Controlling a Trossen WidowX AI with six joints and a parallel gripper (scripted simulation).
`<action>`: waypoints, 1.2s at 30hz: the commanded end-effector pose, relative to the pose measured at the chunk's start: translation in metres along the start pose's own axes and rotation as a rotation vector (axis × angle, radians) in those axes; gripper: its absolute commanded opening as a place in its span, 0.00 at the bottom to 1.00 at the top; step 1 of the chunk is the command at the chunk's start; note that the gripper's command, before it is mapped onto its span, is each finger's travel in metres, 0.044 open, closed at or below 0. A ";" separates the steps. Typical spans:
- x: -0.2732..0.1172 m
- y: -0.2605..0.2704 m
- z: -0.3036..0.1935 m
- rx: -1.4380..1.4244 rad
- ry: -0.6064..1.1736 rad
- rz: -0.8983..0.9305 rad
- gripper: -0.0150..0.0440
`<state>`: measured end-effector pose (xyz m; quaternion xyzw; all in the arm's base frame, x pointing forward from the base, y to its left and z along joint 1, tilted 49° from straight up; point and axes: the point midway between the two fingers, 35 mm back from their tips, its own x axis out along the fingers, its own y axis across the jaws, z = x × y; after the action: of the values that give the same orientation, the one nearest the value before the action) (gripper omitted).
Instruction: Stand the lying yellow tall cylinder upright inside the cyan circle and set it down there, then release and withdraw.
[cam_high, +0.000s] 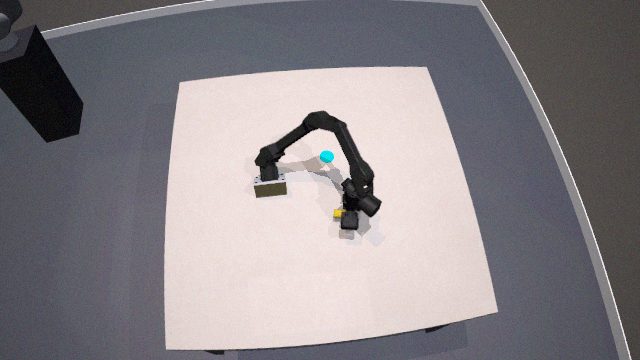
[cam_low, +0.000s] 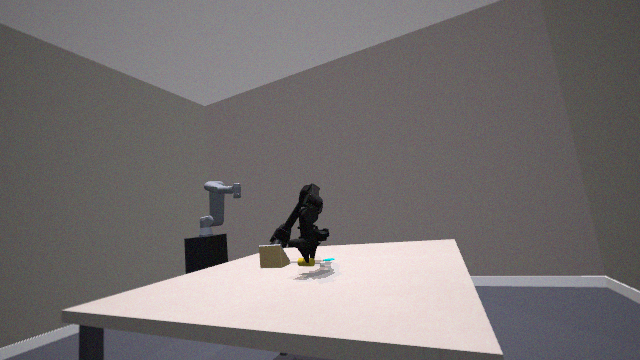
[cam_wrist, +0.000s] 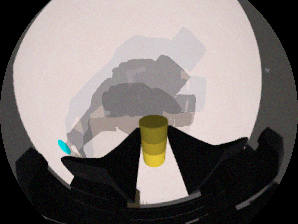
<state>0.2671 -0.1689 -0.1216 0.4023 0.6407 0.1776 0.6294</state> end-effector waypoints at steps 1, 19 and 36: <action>-0.015 -0.001 0.000 -0.003 0.001 -0.005 0.43; -0.073 0.001 -0.004 -0.003 0.003 -0.005 0.43; -0.088 0.038 -0.004 0.026 -0.004 -0.010 0.43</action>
<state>0.2612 -0.2159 -0.0458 0.4029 0.6438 0.1680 0.6285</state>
